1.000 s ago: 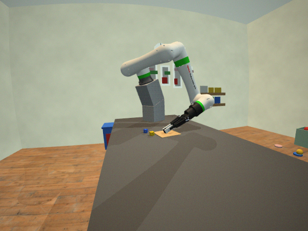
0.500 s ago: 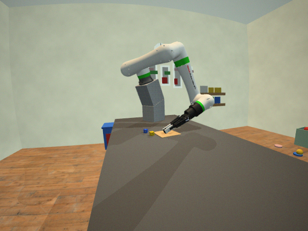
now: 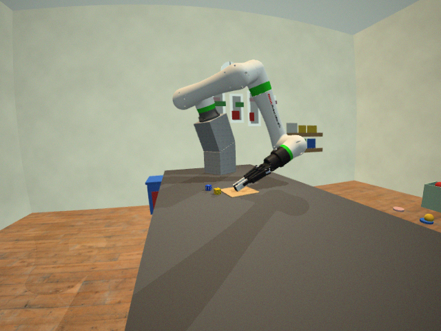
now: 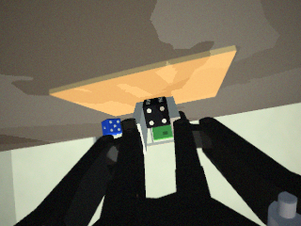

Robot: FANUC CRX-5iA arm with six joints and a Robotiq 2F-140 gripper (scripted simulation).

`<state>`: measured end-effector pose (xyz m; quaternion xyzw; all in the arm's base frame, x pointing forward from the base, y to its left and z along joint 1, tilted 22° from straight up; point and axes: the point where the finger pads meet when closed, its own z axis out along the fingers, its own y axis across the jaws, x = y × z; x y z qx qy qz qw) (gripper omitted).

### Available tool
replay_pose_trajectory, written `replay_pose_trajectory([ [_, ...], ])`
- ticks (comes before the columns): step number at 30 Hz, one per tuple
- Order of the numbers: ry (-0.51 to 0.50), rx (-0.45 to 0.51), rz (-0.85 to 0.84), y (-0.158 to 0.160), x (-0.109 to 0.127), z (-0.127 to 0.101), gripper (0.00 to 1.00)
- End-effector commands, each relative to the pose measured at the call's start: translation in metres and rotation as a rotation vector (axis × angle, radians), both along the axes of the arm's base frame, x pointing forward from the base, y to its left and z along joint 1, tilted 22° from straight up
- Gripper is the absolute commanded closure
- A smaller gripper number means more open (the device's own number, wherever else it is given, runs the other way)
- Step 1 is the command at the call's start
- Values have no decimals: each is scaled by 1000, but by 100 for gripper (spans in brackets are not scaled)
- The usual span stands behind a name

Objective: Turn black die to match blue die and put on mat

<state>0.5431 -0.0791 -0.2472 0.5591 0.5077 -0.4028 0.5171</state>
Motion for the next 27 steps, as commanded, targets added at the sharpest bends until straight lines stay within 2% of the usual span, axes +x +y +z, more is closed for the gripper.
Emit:
replay_pose_trajectory([
  [1,0,0,0,0,0,0,87],
  [11,0,0,0,0,0,0,85],
  [21,0,0,0,0,0,0,75],
  [27,0,0,0,0,0,0,75],
])
